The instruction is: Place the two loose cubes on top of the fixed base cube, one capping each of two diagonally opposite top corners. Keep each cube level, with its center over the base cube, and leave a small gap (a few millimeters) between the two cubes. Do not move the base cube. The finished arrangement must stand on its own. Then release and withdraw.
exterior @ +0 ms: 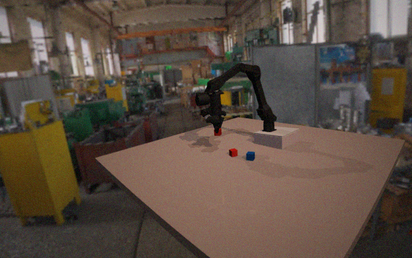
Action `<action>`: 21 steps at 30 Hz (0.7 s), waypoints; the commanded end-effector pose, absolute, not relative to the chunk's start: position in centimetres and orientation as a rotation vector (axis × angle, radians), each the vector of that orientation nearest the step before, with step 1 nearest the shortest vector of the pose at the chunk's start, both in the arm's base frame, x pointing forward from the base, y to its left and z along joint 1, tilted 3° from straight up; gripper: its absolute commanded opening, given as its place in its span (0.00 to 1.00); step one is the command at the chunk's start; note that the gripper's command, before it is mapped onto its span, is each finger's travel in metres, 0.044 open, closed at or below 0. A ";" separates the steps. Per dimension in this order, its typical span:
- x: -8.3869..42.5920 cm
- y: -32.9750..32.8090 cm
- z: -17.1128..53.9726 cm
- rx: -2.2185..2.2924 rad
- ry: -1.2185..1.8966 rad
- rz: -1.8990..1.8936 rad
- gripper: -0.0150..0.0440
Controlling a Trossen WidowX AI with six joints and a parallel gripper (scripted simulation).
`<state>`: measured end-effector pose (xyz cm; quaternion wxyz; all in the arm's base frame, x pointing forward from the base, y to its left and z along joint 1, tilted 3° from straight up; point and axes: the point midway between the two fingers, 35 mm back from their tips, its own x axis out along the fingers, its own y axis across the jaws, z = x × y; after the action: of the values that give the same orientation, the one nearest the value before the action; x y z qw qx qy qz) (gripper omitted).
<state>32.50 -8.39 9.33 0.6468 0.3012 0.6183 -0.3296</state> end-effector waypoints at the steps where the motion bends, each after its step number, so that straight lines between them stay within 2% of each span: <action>1: 32.5 -8.4 10.2 0.686 1.397 -0.756 0.43; 21: 32.4 -2.5 8.7 0.560 1.445 -0.623 0.43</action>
<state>32.59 -3.41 9.02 0.6681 0.2567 0.6384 -0.2831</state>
